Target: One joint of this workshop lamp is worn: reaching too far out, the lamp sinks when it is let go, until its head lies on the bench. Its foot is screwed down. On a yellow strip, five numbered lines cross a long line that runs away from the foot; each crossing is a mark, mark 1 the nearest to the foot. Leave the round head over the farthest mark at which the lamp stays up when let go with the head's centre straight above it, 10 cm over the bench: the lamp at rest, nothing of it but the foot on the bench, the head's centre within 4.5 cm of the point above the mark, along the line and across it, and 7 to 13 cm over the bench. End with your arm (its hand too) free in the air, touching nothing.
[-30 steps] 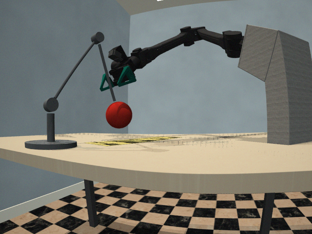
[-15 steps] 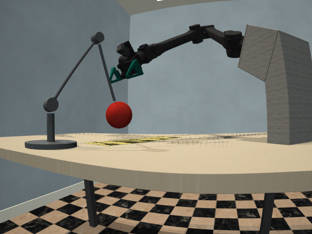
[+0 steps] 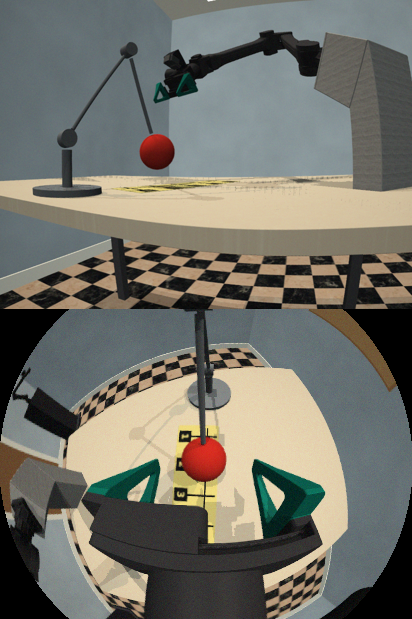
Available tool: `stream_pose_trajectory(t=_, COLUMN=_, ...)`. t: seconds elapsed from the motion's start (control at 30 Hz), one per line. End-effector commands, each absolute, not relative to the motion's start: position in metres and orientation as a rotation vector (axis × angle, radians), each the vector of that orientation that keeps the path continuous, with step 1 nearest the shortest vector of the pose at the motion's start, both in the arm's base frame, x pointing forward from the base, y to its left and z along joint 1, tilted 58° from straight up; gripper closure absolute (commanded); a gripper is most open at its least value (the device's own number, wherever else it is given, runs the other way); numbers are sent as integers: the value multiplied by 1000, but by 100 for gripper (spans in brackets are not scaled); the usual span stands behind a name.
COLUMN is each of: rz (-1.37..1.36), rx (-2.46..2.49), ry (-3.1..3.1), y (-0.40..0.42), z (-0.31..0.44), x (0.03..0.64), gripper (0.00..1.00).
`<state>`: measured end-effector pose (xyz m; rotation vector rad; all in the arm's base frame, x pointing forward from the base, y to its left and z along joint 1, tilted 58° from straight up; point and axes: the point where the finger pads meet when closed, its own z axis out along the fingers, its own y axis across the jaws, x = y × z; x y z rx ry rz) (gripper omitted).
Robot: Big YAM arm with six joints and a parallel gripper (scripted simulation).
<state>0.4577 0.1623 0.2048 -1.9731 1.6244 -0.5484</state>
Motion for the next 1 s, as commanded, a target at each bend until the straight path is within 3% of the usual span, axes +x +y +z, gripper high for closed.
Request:
stream_pose_trajectory(t=0.0, rz=-544, rx=-1969, ry=1612, y=166, z=218, x=446, gripper=0)
stream_pose_trajectory(t=0.97, rz=-558, rx=-1958, ry=1608, y=162, z=220, x=453, gripper=0)
